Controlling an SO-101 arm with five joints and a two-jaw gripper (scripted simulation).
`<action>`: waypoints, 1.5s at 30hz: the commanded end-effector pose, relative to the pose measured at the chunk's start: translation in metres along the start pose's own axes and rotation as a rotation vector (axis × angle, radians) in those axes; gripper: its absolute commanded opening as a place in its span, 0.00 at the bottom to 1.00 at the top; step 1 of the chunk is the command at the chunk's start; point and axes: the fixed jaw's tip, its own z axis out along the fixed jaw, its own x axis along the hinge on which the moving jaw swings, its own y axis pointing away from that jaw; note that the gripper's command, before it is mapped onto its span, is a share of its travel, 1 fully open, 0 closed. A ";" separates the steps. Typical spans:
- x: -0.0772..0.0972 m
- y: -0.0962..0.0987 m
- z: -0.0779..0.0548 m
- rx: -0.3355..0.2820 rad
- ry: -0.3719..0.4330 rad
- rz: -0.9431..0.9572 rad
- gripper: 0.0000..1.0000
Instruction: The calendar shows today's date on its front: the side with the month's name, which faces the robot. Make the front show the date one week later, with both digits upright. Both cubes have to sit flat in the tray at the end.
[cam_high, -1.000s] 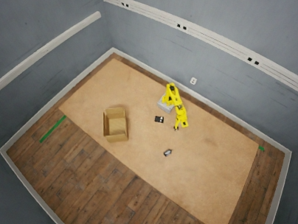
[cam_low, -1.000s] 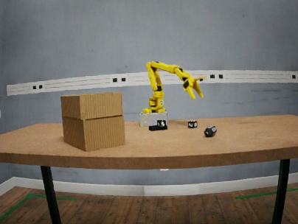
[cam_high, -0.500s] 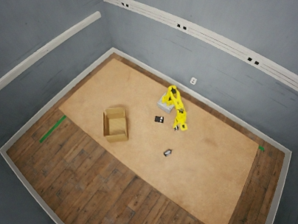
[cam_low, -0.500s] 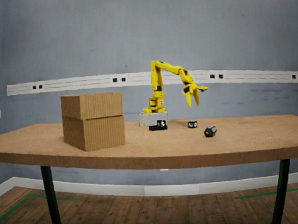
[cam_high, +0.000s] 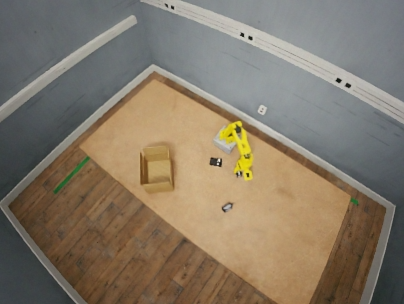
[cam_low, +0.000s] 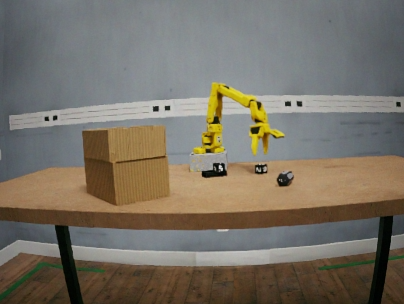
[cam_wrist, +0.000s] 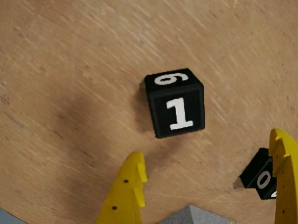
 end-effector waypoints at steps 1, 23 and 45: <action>0.005 0.004 0.012 0.016 0.131 -0.031 0.35; 0.009 0.009 0.011 0.017 0.149 -0.066 0.35; 0.009 0.009 0.014 0.017 0.149 -0.066 0.35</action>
